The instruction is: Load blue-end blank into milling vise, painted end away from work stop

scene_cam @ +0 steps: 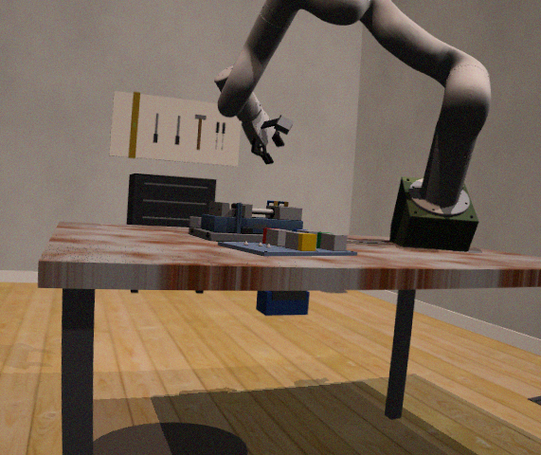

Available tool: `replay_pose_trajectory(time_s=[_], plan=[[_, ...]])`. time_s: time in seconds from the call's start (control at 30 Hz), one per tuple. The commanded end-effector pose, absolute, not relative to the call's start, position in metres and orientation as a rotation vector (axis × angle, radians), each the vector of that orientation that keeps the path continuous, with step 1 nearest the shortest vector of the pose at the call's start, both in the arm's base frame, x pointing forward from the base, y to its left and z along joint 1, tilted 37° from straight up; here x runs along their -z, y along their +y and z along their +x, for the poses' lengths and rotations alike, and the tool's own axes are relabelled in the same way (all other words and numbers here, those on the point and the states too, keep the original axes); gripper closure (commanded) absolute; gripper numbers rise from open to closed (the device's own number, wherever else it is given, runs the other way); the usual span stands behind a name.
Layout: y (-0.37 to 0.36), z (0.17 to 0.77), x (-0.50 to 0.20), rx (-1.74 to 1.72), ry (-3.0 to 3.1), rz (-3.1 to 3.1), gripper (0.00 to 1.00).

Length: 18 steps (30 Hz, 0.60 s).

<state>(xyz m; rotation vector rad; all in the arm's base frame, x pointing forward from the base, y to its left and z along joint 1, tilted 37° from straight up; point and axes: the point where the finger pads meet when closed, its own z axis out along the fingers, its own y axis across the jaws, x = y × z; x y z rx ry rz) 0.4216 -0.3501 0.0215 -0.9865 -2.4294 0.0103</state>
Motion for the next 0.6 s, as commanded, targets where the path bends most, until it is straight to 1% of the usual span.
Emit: replay_pose_trajectory(time_s=[0.0,0.23,0.47,0.57], plan=[[-0.344,0.423,-0.029,0.049,-2.433,-1.043,0.0],[-0.324,0.425,-0.046,0.211,-2.429,-1.182,0.0],[-0.324,0.425,-0.046,0.211,-2.429,-1.182,0.0],[-0.317,0.426,-0.052,0.268,-2.422,-1.234,0.0]])
